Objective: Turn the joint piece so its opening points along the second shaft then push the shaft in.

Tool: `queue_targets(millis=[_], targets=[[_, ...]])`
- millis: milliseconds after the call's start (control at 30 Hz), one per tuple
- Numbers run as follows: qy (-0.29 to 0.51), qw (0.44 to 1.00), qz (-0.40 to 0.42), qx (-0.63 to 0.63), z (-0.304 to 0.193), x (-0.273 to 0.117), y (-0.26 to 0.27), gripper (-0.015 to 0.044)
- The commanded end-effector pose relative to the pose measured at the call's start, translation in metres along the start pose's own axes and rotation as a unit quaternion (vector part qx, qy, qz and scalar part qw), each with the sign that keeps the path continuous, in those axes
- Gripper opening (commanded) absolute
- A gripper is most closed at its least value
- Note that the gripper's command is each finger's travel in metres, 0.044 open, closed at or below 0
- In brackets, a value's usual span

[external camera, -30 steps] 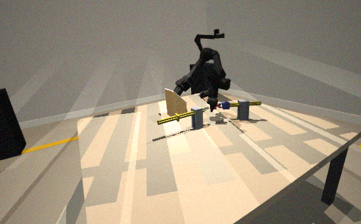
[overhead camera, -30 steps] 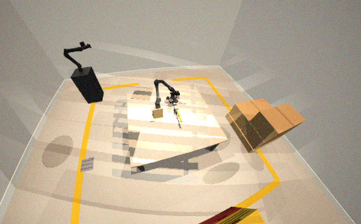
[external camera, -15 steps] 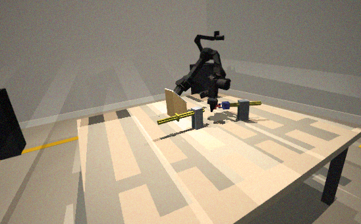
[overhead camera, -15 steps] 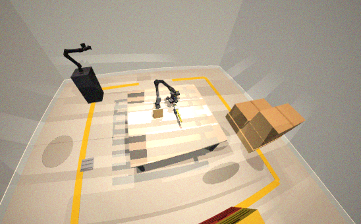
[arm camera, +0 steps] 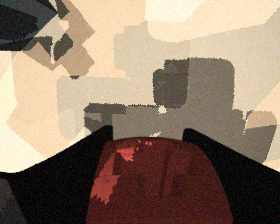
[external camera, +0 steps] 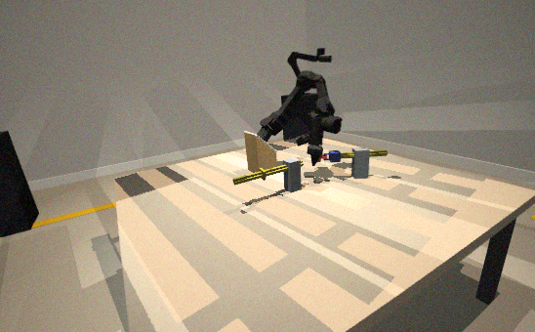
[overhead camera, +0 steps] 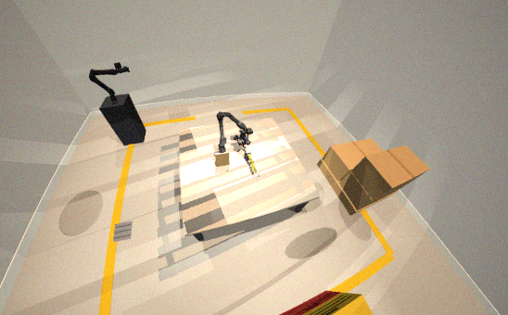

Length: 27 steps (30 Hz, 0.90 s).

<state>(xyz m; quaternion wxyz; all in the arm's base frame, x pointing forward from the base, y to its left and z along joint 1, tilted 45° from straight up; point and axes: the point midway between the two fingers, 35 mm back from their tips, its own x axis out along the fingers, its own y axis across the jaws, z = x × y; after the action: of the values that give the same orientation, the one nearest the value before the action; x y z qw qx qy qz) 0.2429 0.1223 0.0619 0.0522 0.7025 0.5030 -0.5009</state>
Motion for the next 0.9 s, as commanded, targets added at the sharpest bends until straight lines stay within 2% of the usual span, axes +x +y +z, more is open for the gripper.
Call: queue_targets(millis=[0,867], targets=[[0.000,1.000,0.000,0.000,0.000,0.000,0.000,0.0000],[0.026,0.980,0.018,-0.194,-0.004,0.001,0.018,0.0000]])
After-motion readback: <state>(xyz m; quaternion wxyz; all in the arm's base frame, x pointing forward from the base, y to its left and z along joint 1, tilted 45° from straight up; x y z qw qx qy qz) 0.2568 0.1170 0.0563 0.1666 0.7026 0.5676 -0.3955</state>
